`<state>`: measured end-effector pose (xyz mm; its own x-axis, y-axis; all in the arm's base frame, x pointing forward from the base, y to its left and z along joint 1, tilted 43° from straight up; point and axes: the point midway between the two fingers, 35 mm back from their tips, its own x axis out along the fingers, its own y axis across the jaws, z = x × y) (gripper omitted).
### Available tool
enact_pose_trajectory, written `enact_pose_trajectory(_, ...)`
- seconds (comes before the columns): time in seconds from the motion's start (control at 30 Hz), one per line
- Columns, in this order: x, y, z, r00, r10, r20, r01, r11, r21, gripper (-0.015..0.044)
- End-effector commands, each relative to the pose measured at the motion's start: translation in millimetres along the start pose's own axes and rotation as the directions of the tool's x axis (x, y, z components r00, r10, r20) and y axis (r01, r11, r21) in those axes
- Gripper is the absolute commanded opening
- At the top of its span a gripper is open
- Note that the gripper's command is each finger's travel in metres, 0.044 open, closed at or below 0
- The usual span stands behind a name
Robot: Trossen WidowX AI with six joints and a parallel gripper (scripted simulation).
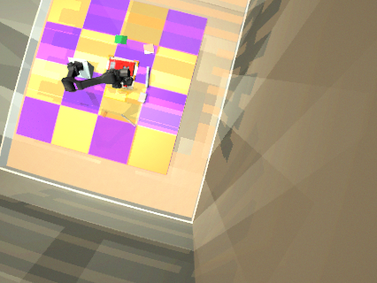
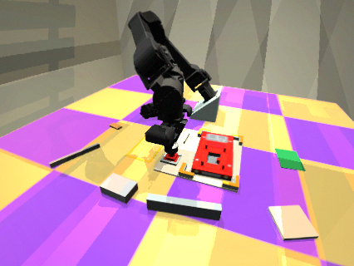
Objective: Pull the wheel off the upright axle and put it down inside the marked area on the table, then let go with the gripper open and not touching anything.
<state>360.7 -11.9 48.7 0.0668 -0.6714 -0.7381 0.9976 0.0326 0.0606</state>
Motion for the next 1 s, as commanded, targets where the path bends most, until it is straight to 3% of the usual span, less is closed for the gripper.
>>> enact_pose_trajectory(0.0, -4.3, 0.5, -1.1, 1.0, 0.007, -0.001, -0.007, 1.0, -0.002, 0.0)
enact_pose_trajectory(0.97, -13.9, 0.5, -1.3, 1.0, 0.009, 0.0, -0.009, 1.0, -0.003, 0.0)
